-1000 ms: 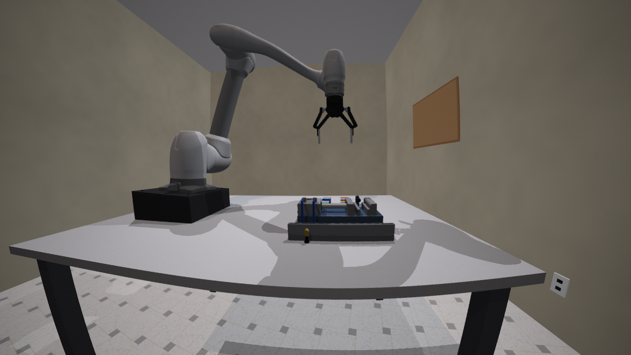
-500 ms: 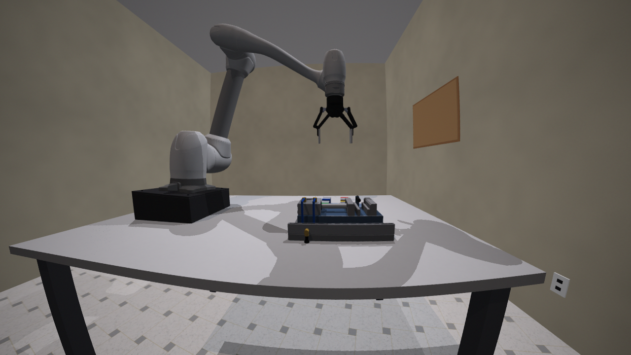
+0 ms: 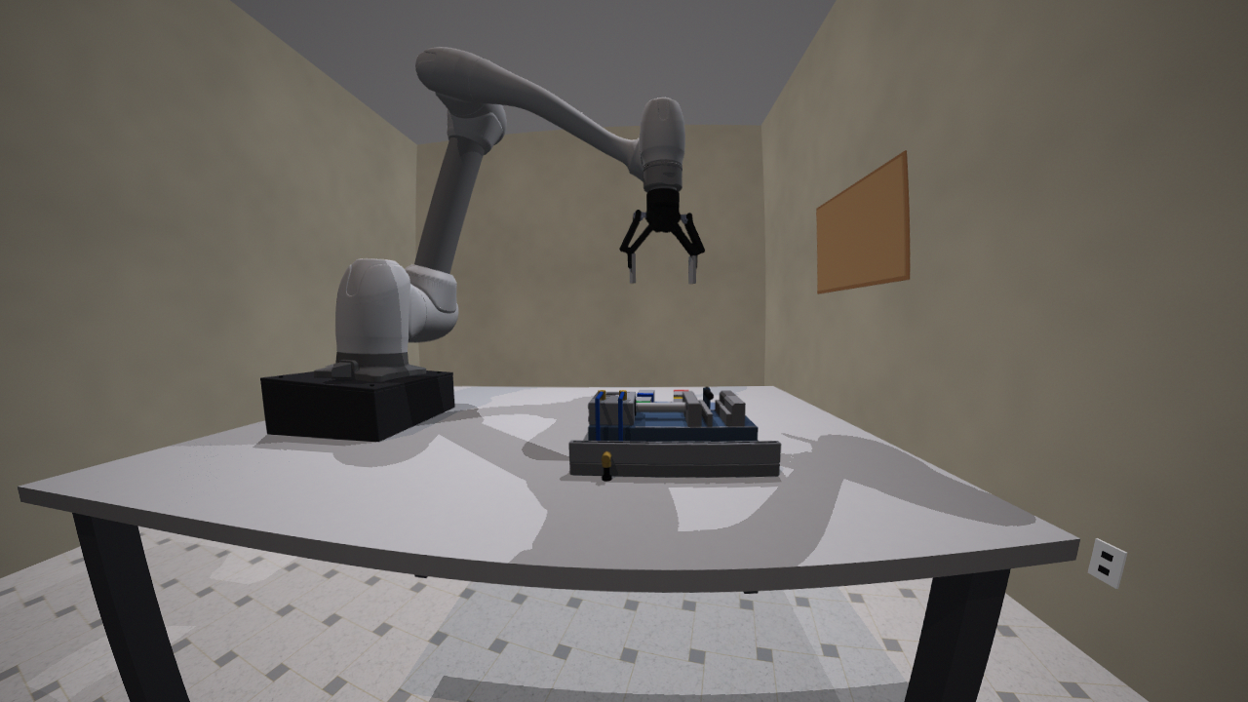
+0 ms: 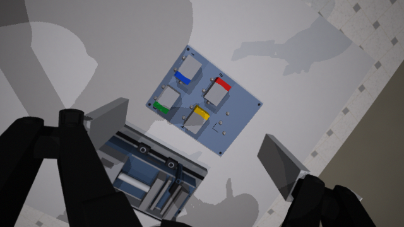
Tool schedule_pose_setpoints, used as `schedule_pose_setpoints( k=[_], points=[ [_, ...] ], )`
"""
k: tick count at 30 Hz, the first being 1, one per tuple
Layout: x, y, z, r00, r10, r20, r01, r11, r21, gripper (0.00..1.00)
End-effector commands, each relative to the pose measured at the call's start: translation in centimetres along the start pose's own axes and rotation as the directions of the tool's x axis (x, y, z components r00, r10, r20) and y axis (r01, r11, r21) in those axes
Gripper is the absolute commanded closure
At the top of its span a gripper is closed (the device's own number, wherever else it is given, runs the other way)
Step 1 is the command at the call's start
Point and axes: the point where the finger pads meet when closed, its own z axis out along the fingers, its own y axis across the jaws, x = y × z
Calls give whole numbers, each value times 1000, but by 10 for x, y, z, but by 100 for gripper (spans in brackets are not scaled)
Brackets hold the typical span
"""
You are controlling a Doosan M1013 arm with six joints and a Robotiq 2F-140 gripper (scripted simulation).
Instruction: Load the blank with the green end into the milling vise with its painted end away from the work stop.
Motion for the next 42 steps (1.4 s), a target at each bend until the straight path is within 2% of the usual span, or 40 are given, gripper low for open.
schedule_pose_setpoints(
  k=[1,12,28,42],
  points=[
    [0,0,0,999,-40,-1,40,999,1,0],
    [0,0,0,985,-174,-1,174,985,7,0],
    [0,0,0,925,-380,-3,380,925,15,0],
    [0,0,0,825,-565,-6,565,825,22,0]
  ],
)
